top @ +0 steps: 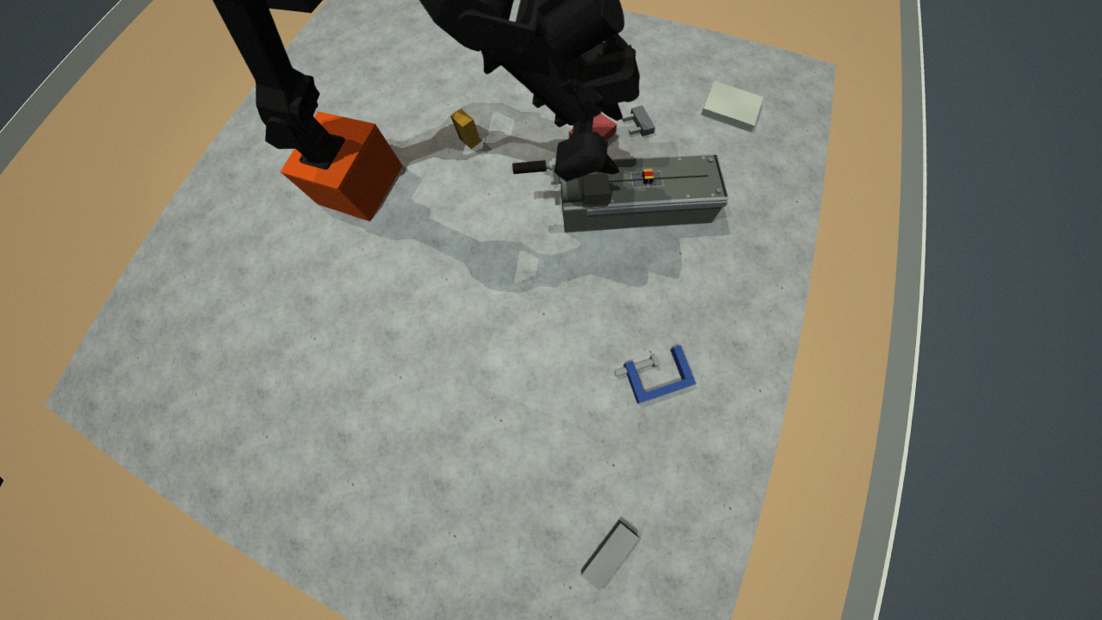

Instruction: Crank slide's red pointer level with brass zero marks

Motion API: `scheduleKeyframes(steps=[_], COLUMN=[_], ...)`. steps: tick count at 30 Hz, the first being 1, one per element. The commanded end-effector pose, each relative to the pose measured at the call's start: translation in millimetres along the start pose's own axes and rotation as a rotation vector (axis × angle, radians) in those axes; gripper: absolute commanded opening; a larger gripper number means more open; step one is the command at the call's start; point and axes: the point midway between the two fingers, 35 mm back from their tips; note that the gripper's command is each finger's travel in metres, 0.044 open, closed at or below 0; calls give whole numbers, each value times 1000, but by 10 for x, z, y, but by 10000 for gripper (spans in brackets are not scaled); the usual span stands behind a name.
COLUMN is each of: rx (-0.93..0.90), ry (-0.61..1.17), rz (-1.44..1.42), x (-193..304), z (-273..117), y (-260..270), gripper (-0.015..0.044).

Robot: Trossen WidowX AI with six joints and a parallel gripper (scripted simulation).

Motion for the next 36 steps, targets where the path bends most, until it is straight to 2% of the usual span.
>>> scheduleKeyframes(steps=[1,5,22,36], rx=[4,4,4,0], ry=[-1,-1,-1,1], rz=[5,5,5,0], x=[0,0,0,3], z=[4,4,4,3], y=[-6,-6,-6,0], gripper=[440,440,0,0])
Point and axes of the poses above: the point midway between the two fingers, 35 mm back from their tips, its own z axis out along the fingers, its own y axis across the jaws, x = y × z, and after that the axes turned 6 degrees about -z, right-handed
